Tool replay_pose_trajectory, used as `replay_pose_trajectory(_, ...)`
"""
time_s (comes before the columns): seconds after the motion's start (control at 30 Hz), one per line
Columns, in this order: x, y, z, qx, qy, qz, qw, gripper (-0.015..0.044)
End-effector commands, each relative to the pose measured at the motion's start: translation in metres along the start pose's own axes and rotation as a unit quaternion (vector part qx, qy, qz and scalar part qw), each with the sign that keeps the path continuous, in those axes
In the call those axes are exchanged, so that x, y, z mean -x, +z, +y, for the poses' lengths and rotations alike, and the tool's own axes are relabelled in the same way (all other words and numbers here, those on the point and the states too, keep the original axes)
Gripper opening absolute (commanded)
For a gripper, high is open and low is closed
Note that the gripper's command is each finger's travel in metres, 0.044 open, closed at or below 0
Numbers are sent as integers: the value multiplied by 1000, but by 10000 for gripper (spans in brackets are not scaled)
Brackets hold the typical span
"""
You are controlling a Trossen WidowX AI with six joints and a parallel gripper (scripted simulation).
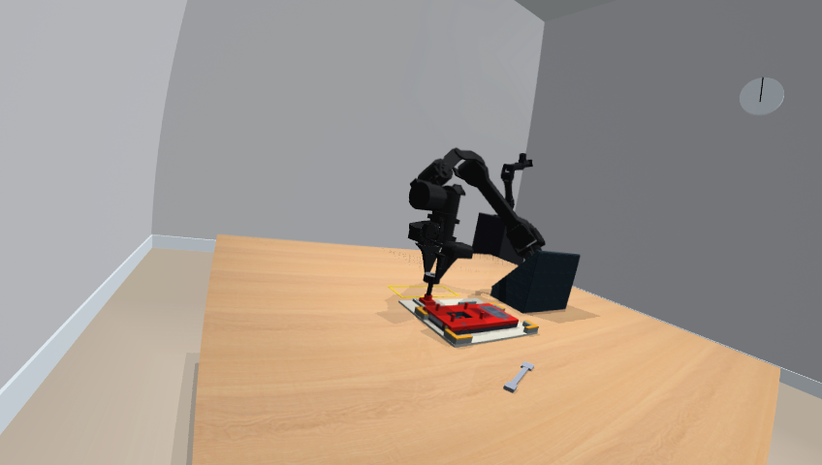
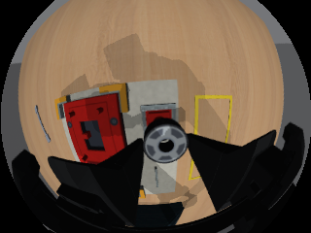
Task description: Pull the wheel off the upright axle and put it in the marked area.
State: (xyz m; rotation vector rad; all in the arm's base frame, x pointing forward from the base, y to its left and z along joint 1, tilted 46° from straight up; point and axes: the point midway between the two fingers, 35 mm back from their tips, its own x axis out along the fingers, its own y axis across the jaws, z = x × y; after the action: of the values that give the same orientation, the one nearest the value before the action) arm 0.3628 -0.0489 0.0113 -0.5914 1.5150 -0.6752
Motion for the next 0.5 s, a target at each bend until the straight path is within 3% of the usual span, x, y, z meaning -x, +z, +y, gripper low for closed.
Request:
replay_pose_trajectory(0.0, 2, 0, 0, -2, 2, 0, 1000, 0)
replay_pose_trajectory(0.47, 36, -2, 0, -2, 2, 0, 1000, 0)
